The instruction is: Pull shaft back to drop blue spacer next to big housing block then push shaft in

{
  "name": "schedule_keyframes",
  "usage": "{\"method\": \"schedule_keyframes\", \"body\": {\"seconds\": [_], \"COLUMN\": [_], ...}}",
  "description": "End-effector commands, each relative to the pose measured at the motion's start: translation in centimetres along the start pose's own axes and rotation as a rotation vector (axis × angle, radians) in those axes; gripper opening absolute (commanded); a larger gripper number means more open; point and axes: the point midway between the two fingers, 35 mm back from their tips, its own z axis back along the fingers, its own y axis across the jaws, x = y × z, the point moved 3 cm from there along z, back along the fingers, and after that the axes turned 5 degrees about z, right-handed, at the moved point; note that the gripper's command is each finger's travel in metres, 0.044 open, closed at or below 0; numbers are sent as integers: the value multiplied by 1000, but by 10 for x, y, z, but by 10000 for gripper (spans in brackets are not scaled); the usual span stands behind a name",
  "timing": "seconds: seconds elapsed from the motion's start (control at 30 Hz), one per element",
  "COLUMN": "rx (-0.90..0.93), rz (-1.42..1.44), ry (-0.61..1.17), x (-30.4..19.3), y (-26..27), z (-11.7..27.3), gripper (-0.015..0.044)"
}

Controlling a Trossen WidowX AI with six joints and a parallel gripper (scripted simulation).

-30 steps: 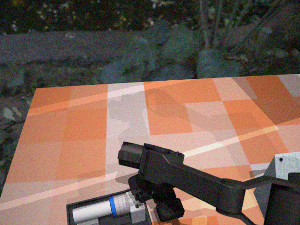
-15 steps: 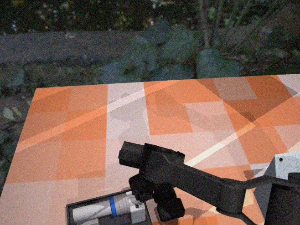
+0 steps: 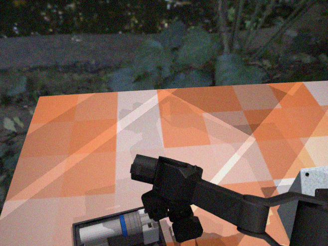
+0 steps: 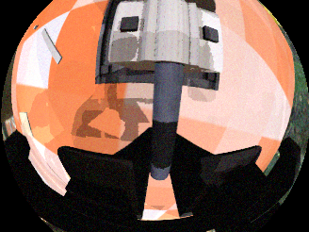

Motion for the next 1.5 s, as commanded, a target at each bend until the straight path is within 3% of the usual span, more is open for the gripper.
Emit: {"method": "schedule_keyframes", "body": {"seconds": [0.0,1.47], "rx": [-2,-2], "rz": [-1,-1], "ry": [3,3], "x": [-2,2], "y": [0,0], "z": [0,0], "gripper": [0,0]}}
